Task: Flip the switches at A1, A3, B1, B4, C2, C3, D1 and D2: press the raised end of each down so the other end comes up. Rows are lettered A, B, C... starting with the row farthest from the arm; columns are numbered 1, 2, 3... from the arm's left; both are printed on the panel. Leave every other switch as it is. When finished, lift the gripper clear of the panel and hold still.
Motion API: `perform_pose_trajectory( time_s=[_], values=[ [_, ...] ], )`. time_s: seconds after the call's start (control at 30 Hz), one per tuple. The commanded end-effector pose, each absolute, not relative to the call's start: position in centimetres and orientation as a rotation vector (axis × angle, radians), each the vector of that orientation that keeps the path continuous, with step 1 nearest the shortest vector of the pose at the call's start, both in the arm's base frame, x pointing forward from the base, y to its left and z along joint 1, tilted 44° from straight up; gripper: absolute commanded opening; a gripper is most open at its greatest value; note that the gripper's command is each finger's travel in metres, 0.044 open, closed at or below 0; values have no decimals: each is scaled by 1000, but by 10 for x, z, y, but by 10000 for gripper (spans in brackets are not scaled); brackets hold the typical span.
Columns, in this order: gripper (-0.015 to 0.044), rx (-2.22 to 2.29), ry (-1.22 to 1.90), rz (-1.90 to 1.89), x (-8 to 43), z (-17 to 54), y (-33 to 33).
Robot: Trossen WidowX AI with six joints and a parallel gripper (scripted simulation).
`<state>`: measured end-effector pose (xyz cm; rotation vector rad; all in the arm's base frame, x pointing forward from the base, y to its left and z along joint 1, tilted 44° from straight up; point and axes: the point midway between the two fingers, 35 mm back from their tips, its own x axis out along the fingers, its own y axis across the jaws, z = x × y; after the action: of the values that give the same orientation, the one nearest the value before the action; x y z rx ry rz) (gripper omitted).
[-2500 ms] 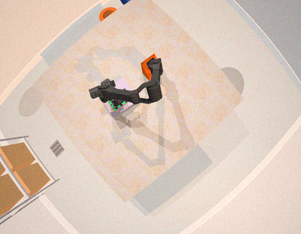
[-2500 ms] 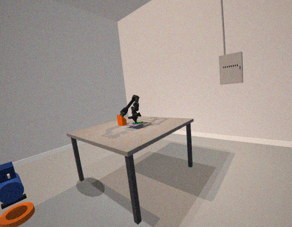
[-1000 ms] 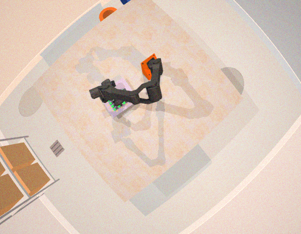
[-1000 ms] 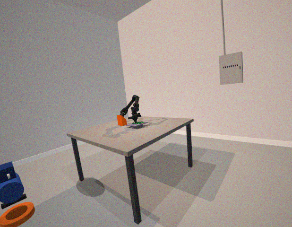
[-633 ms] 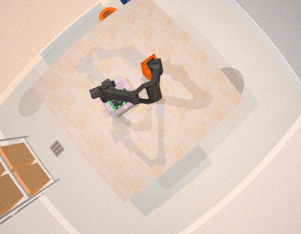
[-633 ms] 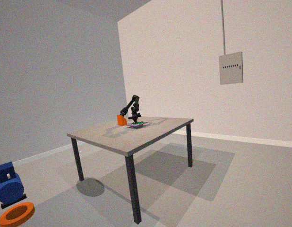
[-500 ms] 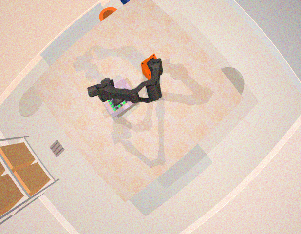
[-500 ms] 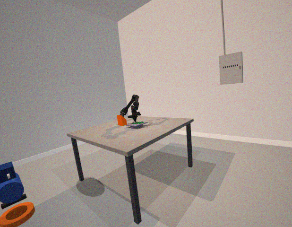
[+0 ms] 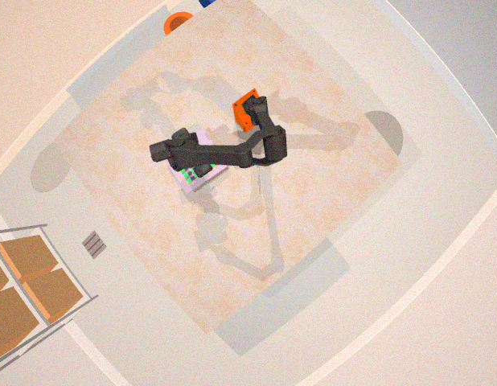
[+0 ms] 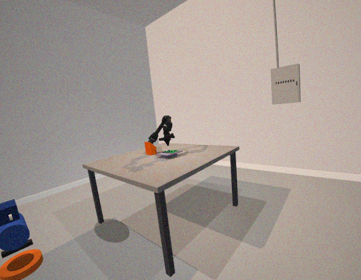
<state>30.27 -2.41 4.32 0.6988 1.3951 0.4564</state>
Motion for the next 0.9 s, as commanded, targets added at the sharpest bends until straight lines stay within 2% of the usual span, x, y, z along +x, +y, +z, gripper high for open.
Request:
perform_pose_trajectory(
  time_s=[0.0,0.87],
  values=[
    [0,705,1391,456,291,56,-10],
    [0,711,1365,448,297,18,26]
  ],
)
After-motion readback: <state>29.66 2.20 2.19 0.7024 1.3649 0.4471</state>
